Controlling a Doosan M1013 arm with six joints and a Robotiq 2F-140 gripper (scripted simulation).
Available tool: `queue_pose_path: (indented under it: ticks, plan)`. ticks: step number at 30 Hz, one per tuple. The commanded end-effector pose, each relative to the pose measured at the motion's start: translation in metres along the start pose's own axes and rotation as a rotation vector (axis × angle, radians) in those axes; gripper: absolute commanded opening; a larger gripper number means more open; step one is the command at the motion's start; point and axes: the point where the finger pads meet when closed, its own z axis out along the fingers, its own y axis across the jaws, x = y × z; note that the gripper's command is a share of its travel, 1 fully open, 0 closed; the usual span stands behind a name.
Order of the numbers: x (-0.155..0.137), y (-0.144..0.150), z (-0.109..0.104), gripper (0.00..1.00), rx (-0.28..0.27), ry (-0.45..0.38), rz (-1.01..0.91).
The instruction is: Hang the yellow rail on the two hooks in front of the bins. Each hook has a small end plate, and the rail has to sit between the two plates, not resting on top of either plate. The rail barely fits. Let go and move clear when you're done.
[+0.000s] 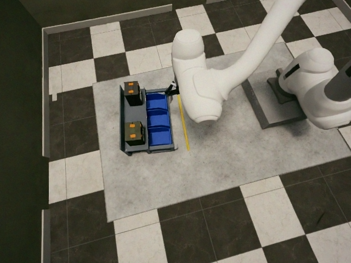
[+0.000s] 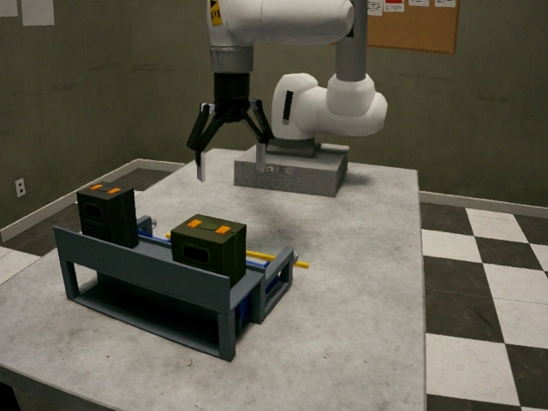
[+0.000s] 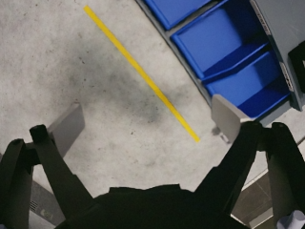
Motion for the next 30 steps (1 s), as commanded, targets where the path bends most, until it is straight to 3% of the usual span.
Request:
queue_pose_path:
  ticks: [1,2,14,19,30]
  plan:
    - [0.0,-0.001,0.045,1.0,0.0,0.0,-0.13]
    - [0.0,-0.001,0.059,1.0,-0.001,0.0,-0.17]
    - [0.0,-0.001,0.059,1.0,-0.001,0.0,-0.17]
    - [-0.001,-0.001,0.102,1.0,-0.001,-0.001,-0.37]
    - [-0.001,-0.001,0.102,1.0,-0.001,-0.001,-0.37]
